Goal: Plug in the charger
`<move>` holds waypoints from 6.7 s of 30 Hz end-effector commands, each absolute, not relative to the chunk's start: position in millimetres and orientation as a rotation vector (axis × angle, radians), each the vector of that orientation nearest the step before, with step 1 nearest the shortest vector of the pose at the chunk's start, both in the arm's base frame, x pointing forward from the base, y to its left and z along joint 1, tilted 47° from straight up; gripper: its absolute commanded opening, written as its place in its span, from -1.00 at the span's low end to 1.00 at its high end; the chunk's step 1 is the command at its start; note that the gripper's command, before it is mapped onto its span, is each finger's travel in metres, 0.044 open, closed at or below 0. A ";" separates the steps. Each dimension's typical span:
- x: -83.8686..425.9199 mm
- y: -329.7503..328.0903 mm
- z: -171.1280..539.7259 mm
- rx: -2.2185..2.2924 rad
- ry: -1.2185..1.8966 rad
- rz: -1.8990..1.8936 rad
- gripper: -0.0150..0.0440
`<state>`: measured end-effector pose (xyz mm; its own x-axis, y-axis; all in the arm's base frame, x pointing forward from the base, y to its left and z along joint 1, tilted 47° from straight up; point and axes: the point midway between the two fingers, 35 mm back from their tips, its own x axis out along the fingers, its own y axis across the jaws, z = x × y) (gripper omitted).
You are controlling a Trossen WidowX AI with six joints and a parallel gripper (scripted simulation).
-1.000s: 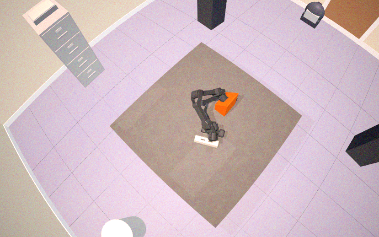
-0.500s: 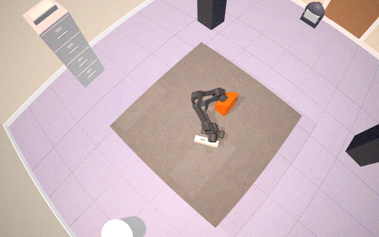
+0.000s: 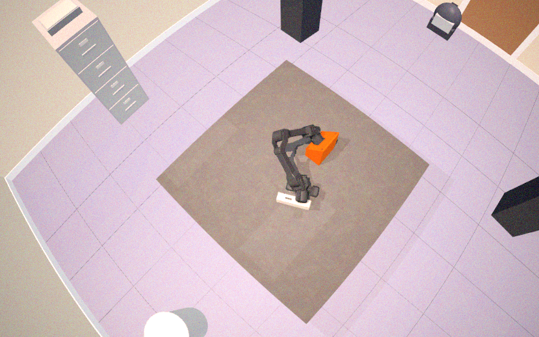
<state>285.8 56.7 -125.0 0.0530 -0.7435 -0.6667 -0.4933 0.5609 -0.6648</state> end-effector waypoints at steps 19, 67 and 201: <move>290.4 60.3 -125.6 -1.074 1.596 -0.257 -0.49; 293.7 60.8 -126.8 -1.074 1.596 -0.257 -0.49; 314.9 71.9 -131.0 -1.073 1.594 -0.257 -0.49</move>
<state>310.2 67.9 -131.0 0.0397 -0.7503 -0.6600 -0.5043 0.5552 -0.6614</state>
